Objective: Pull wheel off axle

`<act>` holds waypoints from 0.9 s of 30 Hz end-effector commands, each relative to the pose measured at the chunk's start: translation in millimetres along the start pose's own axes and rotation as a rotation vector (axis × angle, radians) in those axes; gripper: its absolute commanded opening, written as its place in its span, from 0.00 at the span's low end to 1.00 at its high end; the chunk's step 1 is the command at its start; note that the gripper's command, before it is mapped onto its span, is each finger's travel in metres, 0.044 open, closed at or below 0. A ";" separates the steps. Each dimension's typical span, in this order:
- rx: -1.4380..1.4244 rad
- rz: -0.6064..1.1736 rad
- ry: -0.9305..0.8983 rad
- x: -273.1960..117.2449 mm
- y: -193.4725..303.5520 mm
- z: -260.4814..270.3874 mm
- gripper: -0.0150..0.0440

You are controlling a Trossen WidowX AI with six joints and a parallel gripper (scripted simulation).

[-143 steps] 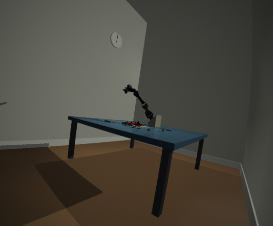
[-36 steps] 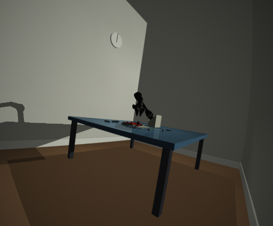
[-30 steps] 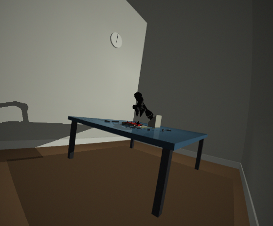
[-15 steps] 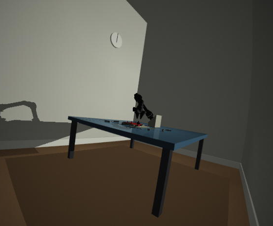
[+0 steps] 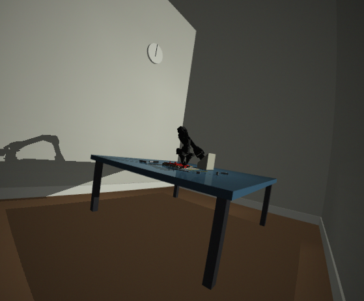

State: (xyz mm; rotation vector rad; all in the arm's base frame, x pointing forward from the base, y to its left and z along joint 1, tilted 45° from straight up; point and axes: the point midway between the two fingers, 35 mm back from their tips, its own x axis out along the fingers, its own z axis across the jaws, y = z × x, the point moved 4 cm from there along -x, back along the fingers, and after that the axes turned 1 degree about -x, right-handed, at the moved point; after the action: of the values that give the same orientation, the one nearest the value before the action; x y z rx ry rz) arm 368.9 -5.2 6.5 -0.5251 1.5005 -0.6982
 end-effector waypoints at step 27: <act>-0.001 0.000 0.001 -4.0 0.2 0.2 0.25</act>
State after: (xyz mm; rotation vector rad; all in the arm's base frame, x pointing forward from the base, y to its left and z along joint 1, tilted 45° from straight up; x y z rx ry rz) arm 368.0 -3.3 7.5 -0.5304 1.5056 -0.6960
